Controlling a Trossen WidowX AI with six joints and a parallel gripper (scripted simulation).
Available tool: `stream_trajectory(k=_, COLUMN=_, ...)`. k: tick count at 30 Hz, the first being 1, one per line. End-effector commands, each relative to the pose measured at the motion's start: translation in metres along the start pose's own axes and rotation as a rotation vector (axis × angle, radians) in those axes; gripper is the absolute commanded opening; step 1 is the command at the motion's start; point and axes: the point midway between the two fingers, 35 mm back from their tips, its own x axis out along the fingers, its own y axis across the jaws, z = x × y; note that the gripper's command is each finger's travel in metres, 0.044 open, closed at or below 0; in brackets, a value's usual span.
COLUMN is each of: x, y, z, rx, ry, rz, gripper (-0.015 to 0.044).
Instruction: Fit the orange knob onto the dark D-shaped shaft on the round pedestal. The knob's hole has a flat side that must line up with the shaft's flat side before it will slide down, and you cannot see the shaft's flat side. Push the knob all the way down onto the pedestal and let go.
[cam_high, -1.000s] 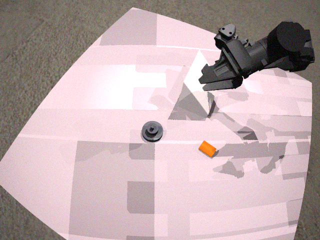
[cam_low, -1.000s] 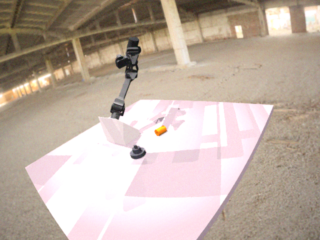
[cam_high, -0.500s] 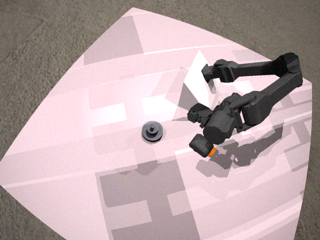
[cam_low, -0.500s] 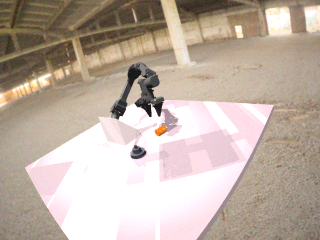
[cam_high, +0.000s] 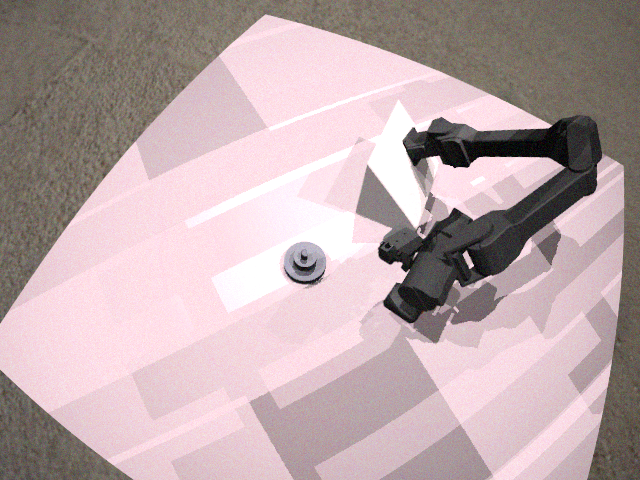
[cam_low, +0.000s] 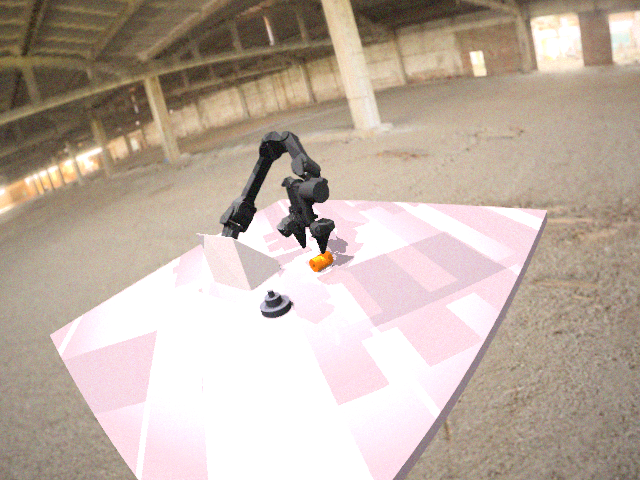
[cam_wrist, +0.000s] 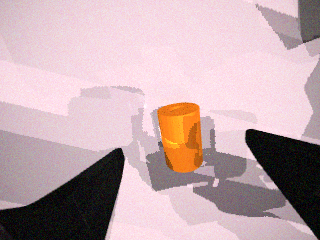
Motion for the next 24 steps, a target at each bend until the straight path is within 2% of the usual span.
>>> stream_trajectory(k=1, x=0.009, y=-0.002, z=0.000, rx=0.009, ry=0.007, rz=-0.005, gripper=0.0440)
stream_trajectory(k=24, x=0.044, y=-0.002, z=-0.001, rx=0.009, ry=0.007, rz=-0.005, gripper=0.0440)
